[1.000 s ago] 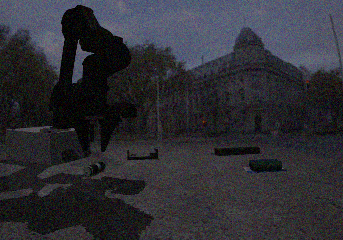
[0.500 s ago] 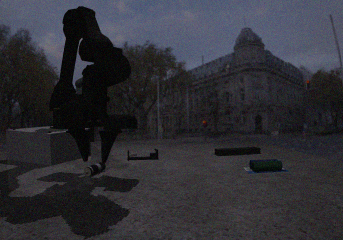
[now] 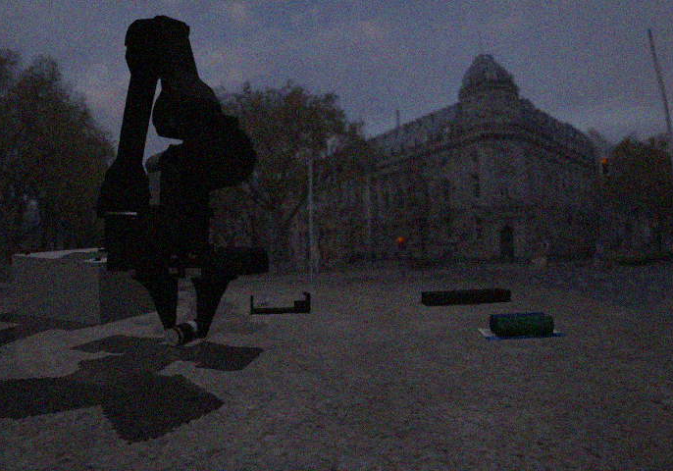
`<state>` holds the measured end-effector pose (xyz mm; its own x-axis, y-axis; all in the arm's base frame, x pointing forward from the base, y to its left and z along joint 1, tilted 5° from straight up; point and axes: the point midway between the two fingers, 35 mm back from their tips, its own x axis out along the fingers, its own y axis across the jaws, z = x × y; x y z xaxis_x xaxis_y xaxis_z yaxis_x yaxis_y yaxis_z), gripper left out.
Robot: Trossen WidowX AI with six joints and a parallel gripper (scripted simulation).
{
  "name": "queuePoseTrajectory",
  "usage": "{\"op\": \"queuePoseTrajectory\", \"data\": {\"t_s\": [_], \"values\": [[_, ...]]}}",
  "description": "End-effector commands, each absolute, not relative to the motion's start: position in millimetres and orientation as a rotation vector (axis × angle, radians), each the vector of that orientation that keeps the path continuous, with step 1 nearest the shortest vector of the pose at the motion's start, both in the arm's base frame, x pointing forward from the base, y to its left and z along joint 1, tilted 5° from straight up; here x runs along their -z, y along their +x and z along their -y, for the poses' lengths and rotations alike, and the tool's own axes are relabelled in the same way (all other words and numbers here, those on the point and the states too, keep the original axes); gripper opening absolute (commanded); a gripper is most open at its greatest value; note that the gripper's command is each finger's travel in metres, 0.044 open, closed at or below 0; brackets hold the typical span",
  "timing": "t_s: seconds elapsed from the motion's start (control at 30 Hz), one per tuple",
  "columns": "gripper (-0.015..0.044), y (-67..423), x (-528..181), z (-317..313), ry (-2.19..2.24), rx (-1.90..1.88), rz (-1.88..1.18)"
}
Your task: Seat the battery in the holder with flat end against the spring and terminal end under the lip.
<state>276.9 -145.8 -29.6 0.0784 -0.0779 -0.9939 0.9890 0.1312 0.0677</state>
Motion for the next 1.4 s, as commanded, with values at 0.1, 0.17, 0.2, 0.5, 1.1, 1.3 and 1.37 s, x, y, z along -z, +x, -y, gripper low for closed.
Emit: {"op": "queuePoseTrajectory", "data": {"t_s": [0.1, 0.17, 0.2, 0.5, 1.1, 1.3, 1.37], "values": [[0.0077, 277.8, 30.9, 145.5, 1.095, 1.097, -1.150], [0.0064, 277.8, 30.9, 145.5, 1.095, 1.097, -1.150], [0.0060, 277.8, 30.9, 145.5, 1.095, 1.097, -1.150], [0.0060, 276.6, 1.7, 143.9, 1.095, 1.097, -1.150], [0.0060, 297.6, -23.3, 76.4, 0.639, 0.676, -1.361], [0.0060, 304.3, -26.1, 32.9, 0.340, 0.399, -1.442], [0.0060, 305.2, -27.0, 18.2, 0.240, 0.305, -1.460]]}}
